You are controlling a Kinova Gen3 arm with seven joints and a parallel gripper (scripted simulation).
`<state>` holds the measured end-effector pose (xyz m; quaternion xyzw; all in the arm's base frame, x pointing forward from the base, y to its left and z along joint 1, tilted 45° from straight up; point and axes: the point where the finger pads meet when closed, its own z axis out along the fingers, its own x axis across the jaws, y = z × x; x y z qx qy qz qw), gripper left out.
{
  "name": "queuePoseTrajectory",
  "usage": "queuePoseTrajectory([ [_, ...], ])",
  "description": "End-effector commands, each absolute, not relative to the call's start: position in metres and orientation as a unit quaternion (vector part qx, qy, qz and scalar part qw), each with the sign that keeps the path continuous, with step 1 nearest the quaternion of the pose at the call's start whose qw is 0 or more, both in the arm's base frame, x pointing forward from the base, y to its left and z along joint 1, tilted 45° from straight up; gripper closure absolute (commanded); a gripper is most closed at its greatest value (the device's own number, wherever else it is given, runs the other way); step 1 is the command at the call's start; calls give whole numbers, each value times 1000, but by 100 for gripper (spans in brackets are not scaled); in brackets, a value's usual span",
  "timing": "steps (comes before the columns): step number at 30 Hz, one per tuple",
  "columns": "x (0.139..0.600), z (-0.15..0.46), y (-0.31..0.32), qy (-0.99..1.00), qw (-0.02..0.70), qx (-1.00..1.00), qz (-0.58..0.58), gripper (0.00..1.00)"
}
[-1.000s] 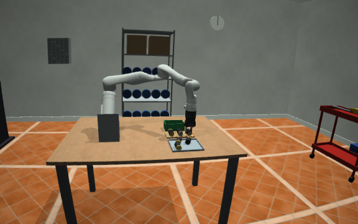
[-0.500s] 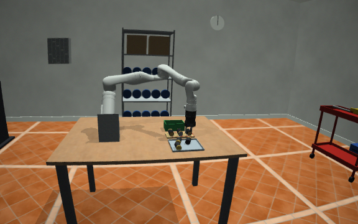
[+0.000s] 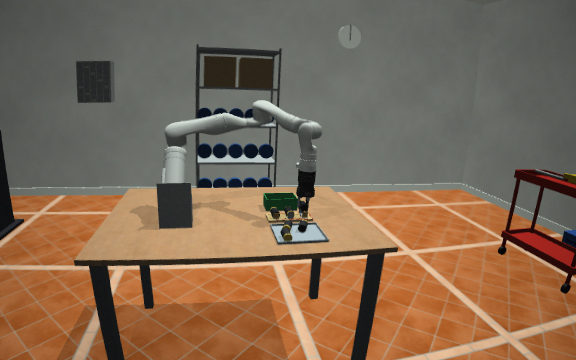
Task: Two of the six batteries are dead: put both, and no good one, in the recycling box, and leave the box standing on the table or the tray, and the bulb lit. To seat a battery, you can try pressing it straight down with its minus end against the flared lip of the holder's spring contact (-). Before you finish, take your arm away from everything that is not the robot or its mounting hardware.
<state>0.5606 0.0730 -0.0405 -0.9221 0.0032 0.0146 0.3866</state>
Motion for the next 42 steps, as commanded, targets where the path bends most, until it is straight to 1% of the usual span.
queuePoseTrajectory([
  [1, 565, -31, 63, 5, 386, -923, 7, 43],
  [11, 565, -28, 60, 5, 386, -923, 7, 43],
  [20, 566, 21, 10, 5, 386, -923, 7, 43],
  [28, 566, 25, 6, 5, 386, -923, 7, 43],
  [35, 561, 13, -6, 5, 386, -923, 7, 43],
  [42, 540, -37, -55, 5, 386, -923, 7, 43],
])
